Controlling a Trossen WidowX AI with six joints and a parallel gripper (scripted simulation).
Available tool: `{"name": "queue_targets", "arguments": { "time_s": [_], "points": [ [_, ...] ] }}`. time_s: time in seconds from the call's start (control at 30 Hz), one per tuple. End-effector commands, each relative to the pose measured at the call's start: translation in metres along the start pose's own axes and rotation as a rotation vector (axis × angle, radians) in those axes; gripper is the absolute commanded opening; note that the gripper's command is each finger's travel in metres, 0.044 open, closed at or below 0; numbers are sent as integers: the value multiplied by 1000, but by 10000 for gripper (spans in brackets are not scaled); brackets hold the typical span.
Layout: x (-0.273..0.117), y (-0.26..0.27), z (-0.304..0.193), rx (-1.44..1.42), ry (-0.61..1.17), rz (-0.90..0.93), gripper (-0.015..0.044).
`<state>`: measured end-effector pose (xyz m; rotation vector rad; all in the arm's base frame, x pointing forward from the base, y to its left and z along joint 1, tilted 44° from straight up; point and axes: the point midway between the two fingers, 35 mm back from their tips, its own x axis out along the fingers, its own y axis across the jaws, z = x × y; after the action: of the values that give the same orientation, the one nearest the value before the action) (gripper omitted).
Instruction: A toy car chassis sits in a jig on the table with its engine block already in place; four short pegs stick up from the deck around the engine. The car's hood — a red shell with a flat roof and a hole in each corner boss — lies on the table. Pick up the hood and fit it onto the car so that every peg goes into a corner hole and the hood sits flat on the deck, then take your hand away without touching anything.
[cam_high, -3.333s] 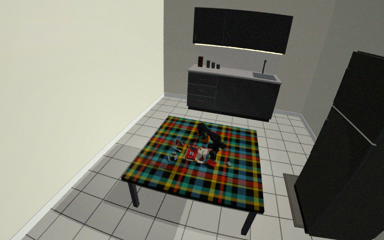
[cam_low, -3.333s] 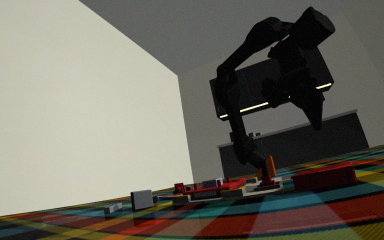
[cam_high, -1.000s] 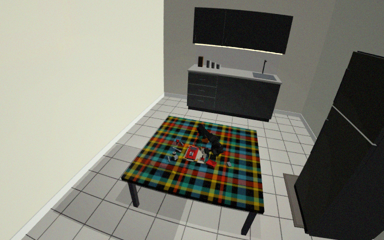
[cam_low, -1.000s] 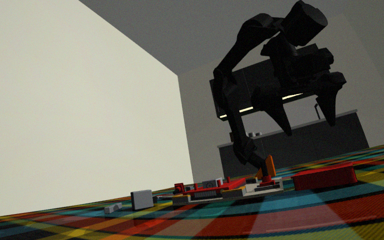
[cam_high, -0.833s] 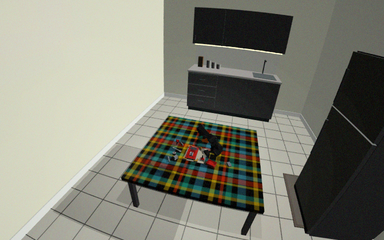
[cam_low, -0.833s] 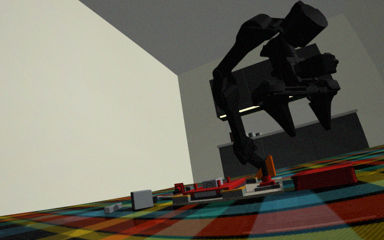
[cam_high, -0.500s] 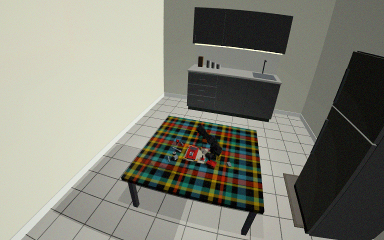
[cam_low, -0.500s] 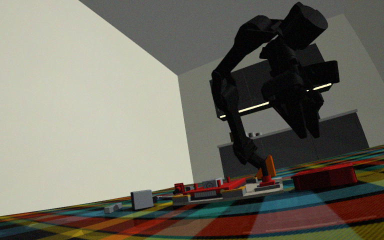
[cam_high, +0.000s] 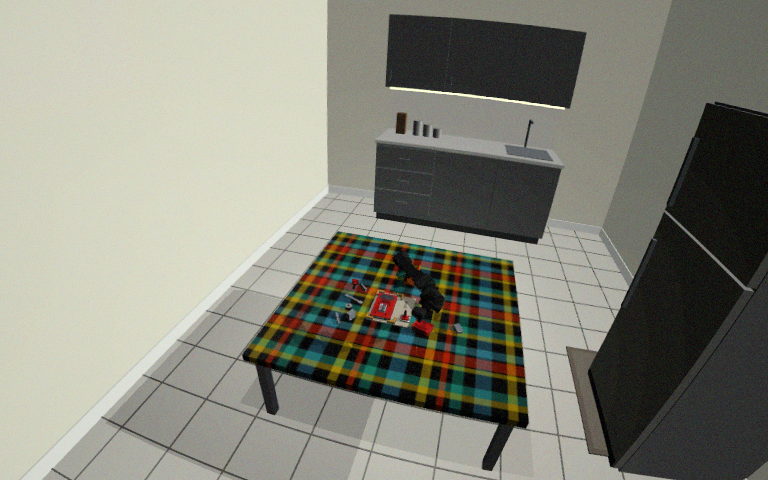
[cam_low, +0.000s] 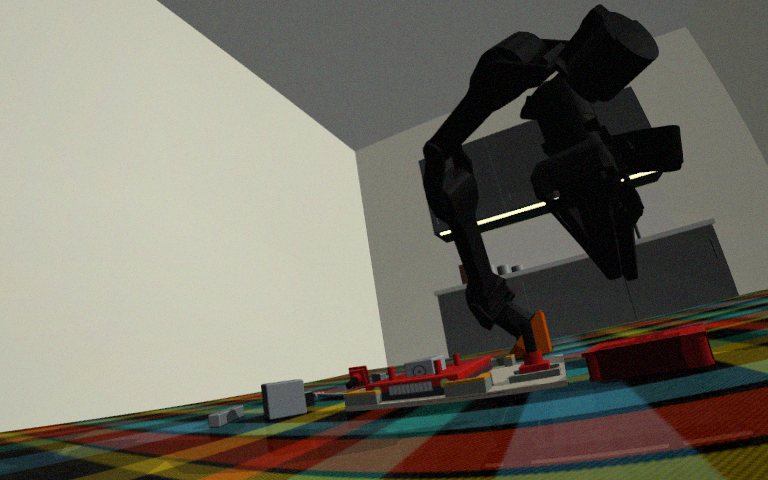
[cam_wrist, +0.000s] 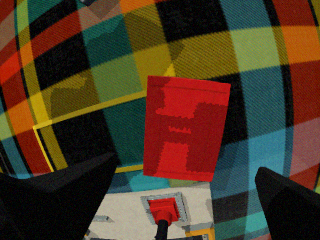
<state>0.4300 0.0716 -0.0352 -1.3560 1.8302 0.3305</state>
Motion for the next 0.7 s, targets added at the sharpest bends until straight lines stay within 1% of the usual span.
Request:
{"name": "queue_targets", "arguments": {
  "time_s": [0.0,0.67],
  "points": [
    [3,0,0,-9,3,-2,440],
    [15,0,1,-9,3,-2,440]
  ]
}}
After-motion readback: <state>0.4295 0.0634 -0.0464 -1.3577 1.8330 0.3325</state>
